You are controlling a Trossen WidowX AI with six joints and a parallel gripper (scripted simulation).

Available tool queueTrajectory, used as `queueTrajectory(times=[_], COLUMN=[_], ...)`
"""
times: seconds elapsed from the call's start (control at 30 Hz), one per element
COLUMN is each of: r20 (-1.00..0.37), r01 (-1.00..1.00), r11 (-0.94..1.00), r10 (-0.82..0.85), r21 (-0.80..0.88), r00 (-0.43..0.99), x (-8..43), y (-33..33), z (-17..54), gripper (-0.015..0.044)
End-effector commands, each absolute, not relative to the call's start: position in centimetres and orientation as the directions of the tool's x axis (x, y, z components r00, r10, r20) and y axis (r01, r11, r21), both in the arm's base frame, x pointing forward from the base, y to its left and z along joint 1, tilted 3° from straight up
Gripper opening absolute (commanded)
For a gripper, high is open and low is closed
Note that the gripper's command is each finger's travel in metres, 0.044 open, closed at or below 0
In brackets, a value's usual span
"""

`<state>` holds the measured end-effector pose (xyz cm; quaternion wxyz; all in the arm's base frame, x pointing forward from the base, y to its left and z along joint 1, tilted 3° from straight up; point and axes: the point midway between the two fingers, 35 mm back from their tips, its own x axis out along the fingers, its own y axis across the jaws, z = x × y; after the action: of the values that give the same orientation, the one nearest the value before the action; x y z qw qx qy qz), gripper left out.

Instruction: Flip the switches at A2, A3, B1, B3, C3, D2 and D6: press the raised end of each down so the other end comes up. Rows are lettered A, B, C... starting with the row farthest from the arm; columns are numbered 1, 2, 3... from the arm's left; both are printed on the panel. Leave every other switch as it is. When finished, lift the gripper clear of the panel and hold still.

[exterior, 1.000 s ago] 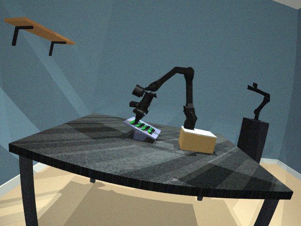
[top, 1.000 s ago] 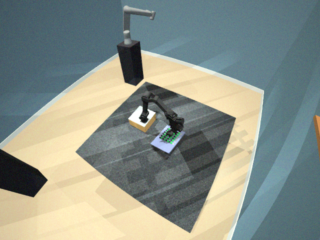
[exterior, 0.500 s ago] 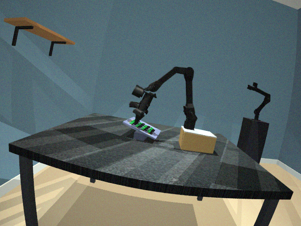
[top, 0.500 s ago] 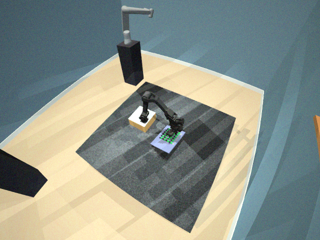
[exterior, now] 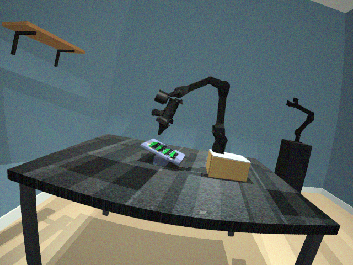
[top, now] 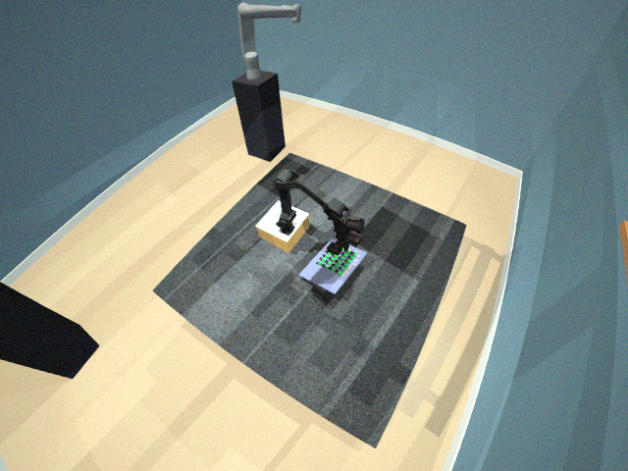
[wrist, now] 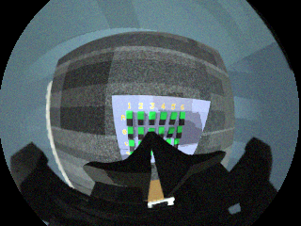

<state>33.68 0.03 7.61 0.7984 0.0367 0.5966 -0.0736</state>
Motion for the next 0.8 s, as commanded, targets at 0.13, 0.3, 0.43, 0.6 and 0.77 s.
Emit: queueTrajectory(times=[0.13, 0.3, 0.43, 0.6, 0.77], r20=[-0.964, -0.965, -0.965, -0.965, -0.965], r01=[0.162, 0.162, 0.162, 0.162, 0.162], r11=[0.986, 0.986, 0.986, 0.986, 0.986], r10=[-0.07, -0.069, -0.069, -0.069, -0.07], r21=[-0.028, -0.028, -0.028, -0.029, -0.029], r00=[0.255, 0.254, 0.254, 0.254, 0.254], x=[35.2, 35.3, 35.5, 35.5, 35.7], y=[-1.3, -1.3, -1.4, -1.4, -1.5], z=[4.9, 4.6, 3.8, 3.6, 3.1], gripper=[0.0, 0.0, 0.0, 0.0, 0.0])
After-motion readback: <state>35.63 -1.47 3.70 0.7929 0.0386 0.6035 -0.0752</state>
